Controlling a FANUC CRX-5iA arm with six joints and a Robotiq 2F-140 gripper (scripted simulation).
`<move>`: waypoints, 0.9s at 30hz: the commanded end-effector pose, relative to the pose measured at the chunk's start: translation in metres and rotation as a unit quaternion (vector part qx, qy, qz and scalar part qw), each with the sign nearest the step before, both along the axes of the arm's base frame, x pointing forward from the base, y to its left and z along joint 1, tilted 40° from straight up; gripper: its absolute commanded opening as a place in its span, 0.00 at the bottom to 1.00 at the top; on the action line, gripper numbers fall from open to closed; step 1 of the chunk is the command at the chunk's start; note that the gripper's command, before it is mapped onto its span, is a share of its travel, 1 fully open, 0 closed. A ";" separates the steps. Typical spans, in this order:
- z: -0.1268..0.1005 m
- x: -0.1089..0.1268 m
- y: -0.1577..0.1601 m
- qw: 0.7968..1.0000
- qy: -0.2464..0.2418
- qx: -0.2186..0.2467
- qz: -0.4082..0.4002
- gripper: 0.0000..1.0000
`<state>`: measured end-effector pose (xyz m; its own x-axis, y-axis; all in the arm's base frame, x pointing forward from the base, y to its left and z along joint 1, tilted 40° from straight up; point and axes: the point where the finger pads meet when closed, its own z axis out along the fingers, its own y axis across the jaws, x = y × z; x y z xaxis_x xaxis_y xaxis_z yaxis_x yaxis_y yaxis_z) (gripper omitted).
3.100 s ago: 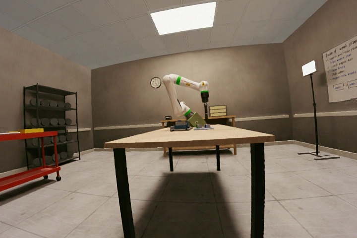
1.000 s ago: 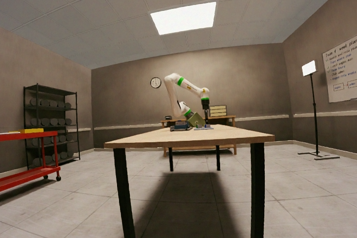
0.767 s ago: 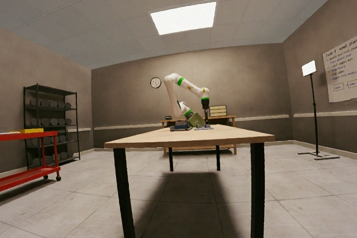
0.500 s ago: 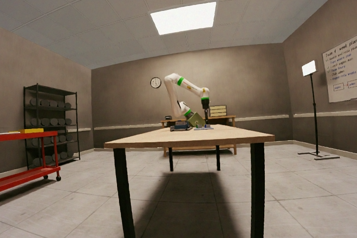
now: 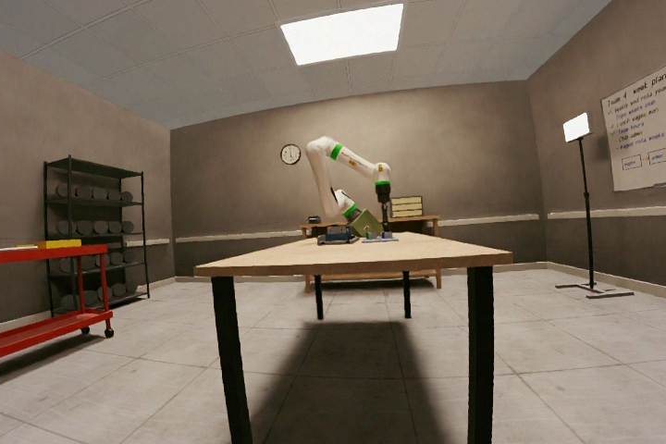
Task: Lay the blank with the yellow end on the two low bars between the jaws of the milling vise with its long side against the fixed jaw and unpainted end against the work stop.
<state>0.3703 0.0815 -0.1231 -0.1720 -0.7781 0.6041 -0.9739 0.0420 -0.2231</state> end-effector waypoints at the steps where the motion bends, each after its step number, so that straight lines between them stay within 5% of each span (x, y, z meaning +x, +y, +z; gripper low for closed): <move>1: 0.001 0.000 0.001 1.000 0.000 0.000 0.001 0.47; 27: 0.003 0.000 0.003 1.000 0.000 0.000 0.001 0.47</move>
